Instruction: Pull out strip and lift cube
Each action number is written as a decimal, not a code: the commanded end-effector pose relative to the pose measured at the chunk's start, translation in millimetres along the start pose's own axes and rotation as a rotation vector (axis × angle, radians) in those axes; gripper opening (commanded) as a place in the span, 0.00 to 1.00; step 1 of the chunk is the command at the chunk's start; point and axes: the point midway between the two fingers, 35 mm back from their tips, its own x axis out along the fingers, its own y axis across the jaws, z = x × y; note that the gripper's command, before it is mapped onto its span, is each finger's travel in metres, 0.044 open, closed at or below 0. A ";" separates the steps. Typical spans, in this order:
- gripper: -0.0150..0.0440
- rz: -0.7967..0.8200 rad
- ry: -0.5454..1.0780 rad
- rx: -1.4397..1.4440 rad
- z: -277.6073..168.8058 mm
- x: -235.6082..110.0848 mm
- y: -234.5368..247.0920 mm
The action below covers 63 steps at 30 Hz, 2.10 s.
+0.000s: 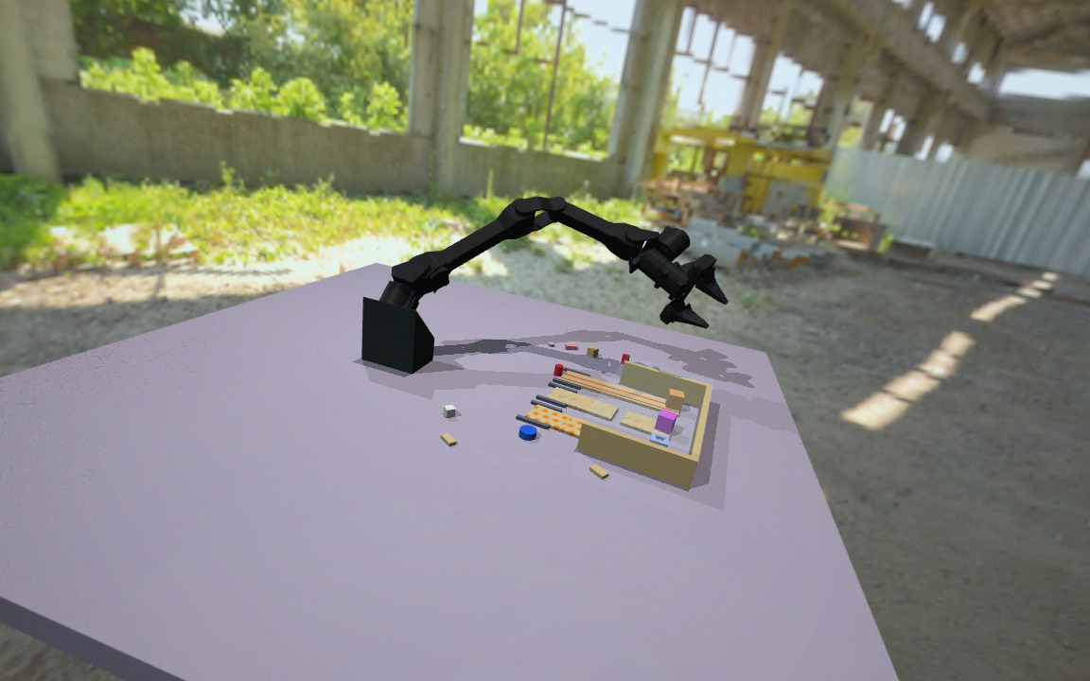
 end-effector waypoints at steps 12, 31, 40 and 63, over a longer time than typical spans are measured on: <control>0.93 0.130 0.056 0.285 -107.3 -36.6 -72.6; 0.93 0.348 0.045 0.905 -293.5 -187.9 -70.2; 0.93 0.387 0.018 0.969 -309.5 -209.4 -56.7; 0.25 0.664 0.846 0.910 -381.7 -111.2 -22.9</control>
